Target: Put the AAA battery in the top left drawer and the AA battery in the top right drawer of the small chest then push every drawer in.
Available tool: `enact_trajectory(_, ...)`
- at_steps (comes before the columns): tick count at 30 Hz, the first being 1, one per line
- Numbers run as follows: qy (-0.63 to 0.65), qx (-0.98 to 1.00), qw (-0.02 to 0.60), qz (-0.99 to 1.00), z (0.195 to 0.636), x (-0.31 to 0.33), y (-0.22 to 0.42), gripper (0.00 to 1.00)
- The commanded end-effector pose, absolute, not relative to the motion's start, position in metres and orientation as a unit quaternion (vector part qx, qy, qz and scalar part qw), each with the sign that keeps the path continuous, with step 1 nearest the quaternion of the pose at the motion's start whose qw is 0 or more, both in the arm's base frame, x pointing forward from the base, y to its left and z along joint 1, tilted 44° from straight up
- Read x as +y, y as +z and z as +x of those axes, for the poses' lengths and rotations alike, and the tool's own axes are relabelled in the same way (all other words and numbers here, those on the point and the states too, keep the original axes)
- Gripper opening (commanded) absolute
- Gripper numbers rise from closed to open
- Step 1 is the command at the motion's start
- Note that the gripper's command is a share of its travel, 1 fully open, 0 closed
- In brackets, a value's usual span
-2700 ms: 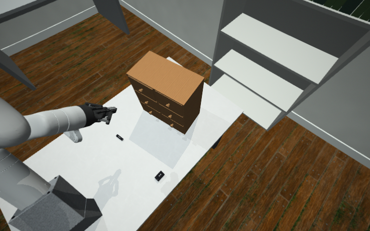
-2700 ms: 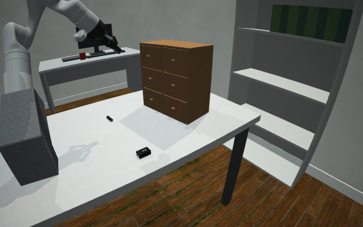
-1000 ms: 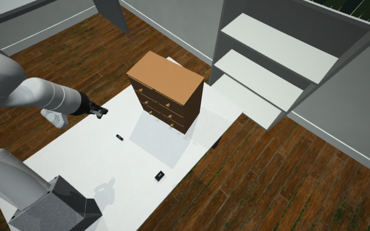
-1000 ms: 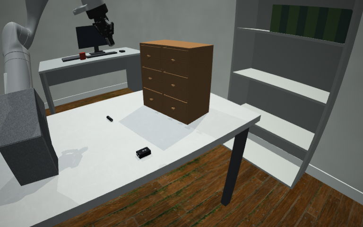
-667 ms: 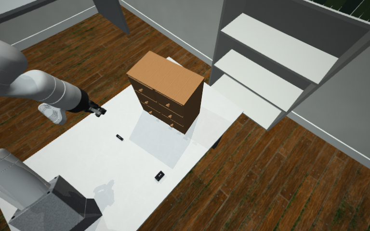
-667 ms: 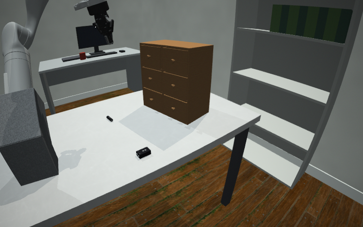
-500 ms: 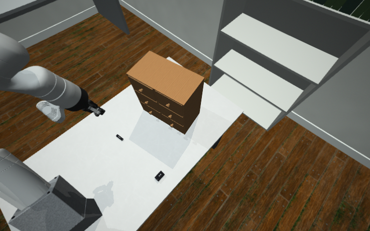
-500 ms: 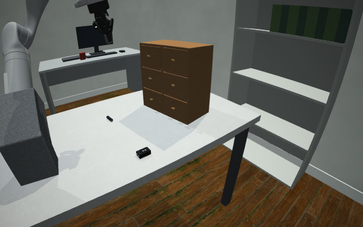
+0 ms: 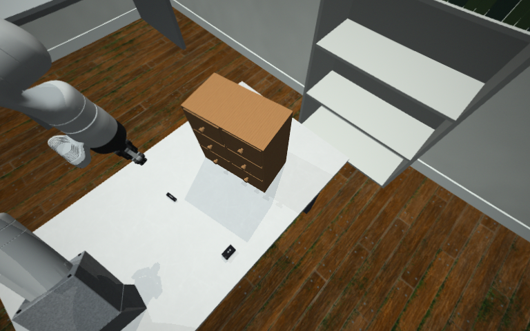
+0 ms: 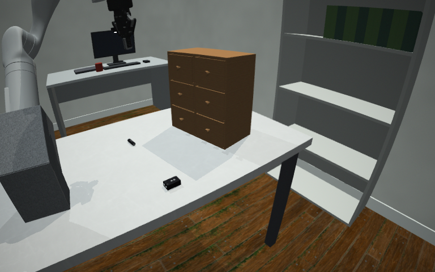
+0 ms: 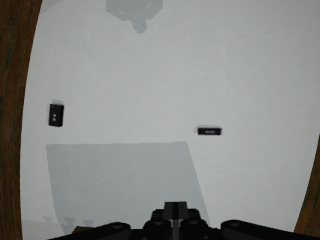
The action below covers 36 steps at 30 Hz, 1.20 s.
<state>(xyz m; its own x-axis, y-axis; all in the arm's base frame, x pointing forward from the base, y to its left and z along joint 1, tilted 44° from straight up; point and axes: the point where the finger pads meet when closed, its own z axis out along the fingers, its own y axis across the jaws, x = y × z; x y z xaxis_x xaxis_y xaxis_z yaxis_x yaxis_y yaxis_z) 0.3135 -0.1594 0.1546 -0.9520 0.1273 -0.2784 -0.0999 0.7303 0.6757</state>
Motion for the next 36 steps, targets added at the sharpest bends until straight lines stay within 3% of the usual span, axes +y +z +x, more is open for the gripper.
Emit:
enact_trajectory(1,0.365,0.919,0.149,0.001,0.3145,-0.1612,0.1559,0.00)
enact_trajectory(36,0.365,0.925,0.103,-0.017,0.3067,-0.1665,0.1604,0.00)
